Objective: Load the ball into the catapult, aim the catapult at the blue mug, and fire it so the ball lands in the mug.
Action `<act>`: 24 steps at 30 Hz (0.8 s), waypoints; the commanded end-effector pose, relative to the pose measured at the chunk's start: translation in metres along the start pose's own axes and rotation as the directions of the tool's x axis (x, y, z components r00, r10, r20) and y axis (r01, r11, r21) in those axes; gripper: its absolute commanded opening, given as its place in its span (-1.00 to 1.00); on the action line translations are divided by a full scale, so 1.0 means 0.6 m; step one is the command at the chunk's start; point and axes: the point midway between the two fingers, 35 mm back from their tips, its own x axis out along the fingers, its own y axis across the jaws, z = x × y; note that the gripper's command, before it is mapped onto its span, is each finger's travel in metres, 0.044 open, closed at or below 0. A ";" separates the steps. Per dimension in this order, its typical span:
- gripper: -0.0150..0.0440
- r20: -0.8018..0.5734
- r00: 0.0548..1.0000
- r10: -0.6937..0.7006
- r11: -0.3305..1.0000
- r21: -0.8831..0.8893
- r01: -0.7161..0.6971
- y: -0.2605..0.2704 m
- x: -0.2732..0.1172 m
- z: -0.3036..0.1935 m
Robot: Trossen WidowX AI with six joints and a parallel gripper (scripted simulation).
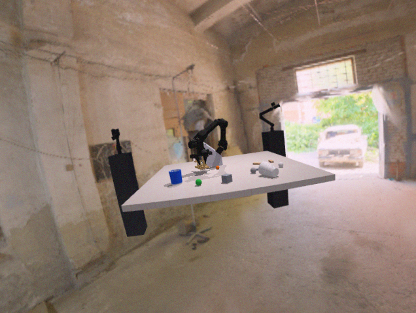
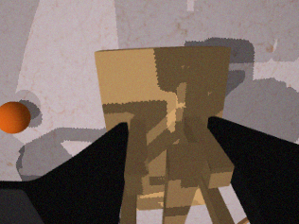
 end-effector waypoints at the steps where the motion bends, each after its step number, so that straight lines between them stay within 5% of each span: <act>1: -0.49 0.004 1.000 -0.003 1.000 0.005 0.003 -0.002 0.007 0.001; 24: -0.49 -0.002 1.000 0.004 1.000 0.001 -0.004 -0.001 0.064 0.001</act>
